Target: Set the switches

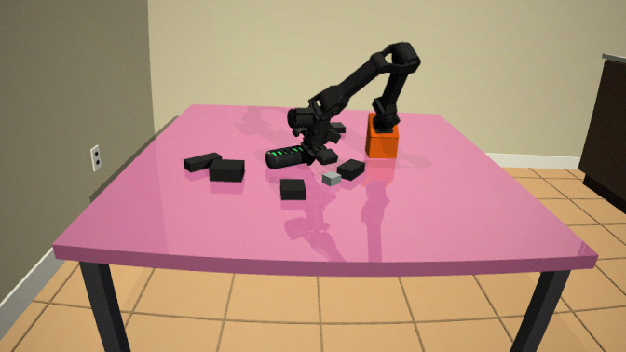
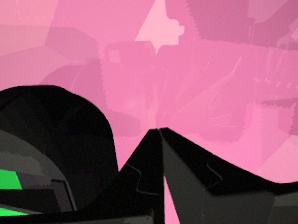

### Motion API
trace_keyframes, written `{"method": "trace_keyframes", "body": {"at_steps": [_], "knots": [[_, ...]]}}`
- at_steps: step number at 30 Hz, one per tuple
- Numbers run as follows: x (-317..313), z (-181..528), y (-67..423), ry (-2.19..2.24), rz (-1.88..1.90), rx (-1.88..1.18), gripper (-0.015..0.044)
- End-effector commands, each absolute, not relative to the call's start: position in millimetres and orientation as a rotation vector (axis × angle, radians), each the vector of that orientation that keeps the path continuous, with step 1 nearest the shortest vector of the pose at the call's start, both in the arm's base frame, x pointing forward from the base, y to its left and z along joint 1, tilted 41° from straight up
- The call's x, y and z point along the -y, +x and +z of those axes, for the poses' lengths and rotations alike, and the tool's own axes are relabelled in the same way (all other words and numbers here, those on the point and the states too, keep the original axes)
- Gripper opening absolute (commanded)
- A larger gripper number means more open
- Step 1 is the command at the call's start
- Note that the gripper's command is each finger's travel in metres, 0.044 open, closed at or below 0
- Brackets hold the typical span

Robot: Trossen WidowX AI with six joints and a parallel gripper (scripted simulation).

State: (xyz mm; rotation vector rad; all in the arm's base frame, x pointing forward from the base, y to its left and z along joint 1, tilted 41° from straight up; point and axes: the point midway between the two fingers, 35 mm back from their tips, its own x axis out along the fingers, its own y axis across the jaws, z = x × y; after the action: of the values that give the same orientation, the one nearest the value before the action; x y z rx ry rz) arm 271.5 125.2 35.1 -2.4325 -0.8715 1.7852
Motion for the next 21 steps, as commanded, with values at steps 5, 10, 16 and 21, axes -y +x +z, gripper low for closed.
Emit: {"method": "trace_keyframes", "body": {"at_steps": [5,10,16,21], "knots": [[-122.9,32.7,273.4,-2.435,1.785,0.867,0.0000],[-121.6,31.5,274.3,-2.435,1.785,0.867,0.0000],[-119.9,30.2,275.4,-2.435,1.785,0.867,0.0000],[-118.6,29.1,276.3,-2.435,1.785,0.867,0.0000]]}}
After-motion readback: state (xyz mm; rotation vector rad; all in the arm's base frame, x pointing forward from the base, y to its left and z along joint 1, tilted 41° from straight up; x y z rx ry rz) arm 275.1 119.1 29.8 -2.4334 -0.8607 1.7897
